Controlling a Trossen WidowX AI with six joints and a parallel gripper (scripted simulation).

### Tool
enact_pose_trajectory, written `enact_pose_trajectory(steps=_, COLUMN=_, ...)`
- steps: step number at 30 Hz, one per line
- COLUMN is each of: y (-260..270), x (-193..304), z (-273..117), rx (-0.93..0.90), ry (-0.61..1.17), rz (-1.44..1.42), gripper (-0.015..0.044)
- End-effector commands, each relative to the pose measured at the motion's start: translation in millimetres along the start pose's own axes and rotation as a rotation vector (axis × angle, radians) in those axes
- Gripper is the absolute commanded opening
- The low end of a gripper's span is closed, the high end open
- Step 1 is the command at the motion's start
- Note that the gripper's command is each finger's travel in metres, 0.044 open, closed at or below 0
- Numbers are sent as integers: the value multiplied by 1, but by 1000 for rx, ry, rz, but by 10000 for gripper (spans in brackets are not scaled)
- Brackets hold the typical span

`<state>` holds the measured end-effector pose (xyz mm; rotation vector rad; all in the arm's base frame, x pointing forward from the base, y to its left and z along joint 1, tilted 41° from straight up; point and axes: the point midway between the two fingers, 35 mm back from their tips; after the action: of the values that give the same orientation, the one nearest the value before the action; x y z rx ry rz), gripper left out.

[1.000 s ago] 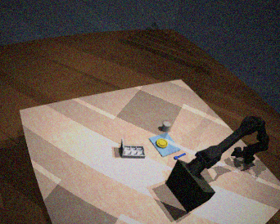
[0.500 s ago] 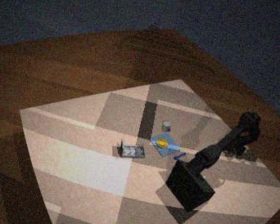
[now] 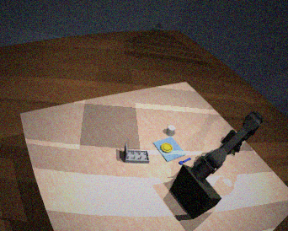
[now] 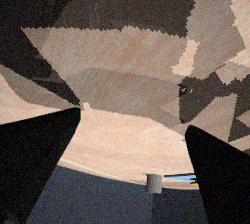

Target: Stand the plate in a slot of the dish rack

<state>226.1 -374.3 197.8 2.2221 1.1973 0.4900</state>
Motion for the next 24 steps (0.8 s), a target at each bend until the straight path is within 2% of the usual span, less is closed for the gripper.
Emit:
enact_pose_trajectory(steps=1, y=-3, x=19, z=12, rx=38, ry=4, rz=-114, gripper=400)
enact_pose_trajectory(steps=24, y=-43, x=128, z=79, rx=260, ry=50, rz=-734, gripper=400)
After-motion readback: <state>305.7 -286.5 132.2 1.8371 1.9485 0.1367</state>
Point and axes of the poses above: the point midway between the two fingers, 35 mm back from their tips, its own z axis out along the fingers, its own y axis across the jaws, x = y × z, and after that the axes turned 7 degrees about -z, right-handed
